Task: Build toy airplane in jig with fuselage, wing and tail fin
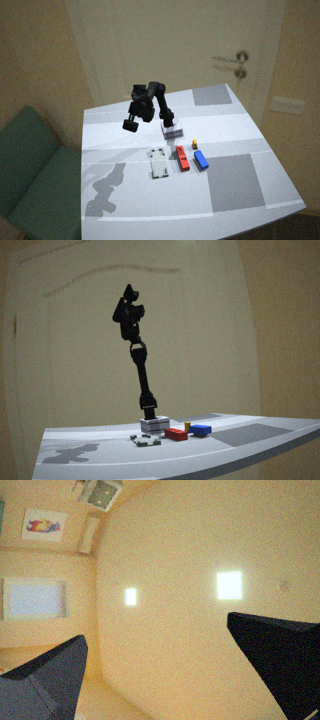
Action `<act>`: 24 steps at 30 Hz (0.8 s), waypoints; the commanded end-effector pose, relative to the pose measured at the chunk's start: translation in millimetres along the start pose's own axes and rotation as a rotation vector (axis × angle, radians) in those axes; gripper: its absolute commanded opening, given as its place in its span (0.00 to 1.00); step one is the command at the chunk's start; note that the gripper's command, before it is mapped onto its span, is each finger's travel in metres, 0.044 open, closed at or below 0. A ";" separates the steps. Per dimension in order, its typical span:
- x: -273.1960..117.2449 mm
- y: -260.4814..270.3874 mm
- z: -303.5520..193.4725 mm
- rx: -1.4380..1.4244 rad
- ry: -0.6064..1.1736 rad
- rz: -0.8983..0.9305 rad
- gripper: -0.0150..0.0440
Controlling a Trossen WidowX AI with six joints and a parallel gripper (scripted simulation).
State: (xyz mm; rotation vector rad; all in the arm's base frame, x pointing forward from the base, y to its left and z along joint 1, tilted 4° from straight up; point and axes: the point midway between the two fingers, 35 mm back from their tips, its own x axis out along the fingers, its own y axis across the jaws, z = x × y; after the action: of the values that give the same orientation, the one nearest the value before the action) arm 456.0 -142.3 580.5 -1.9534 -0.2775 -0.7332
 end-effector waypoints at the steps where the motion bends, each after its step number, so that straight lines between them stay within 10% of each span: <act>1: -11.8 54.6 48.5 0.294 -0.070 0.234 1.00; 13: -121.6 166.7 188.2 0.954 -0.026 0.983 1.00; 24: -293.5 203.8 267.1 1.175 0.397 1.679 1.00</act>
State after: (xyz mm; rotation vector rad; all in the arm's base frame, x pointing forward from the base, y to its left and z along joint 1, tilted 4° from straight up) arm 458.4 9.0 209.5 -0.5474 0.7160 0.2457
